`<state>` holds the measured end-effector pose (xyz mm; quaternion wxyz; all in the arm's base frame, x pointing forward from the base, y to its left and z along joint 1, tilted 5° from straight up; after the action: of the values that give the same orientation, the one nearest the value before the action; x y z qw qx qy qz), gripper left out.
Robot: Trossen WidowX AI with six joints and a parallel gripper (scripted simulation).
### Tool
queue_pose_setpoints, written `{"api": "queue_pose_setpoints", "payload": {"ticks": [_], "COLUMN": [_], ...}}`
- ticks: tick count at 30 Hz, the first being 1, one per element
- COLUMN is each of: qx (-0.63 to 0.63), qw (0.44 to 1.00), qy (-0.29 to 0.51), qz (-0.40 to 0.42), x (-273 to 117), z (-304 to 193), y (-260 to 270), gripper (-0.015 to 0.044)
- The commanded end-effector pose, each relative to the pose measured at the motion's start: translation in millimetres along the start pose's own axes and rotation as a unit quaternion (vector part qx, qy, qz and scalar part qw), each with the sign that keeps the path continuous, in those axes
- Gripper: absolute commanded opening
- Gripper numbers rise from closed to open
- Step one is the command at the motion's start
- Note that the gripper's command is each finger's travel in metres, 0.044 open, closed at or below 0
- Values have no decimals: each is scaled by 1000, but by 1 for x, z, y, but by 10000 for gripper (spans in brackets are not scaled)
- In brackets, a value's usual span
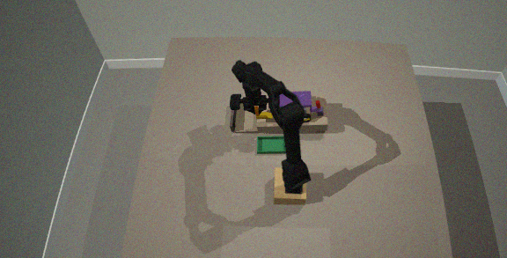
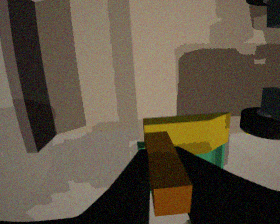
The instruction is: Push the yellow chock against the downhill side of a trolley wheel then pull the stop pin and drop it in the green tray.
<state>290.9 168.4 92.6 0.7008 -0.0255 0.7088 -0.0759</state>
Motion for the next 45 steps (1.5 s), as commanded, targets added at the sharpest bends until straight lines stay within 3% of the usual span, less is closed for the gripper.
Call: {"api": "queue_pose_setpoints", "payload": {"ticks": [1,15,45], "qx": [-4,-4,-3], "qw": [1000,1000,1000], "qy": [5,5,5], "qz": [-6,-7,-8], "x": [12,38,33], "z": [-1,-4,6], "y": [-1,-4,-28], "gripper": [0,0,0]}}
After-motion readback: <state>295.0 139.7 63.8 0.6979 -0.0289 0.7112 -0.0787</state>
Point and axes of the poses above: the point midway between the two fingers, 35 mm back from their tips, its own x axis out along the fingers, its own y axis across the jaws, z = x × y, the point moved 3 cm from there along -x, back along the fingers, and after that the axes turned 5 degrees about x, right-handed, at the moved point
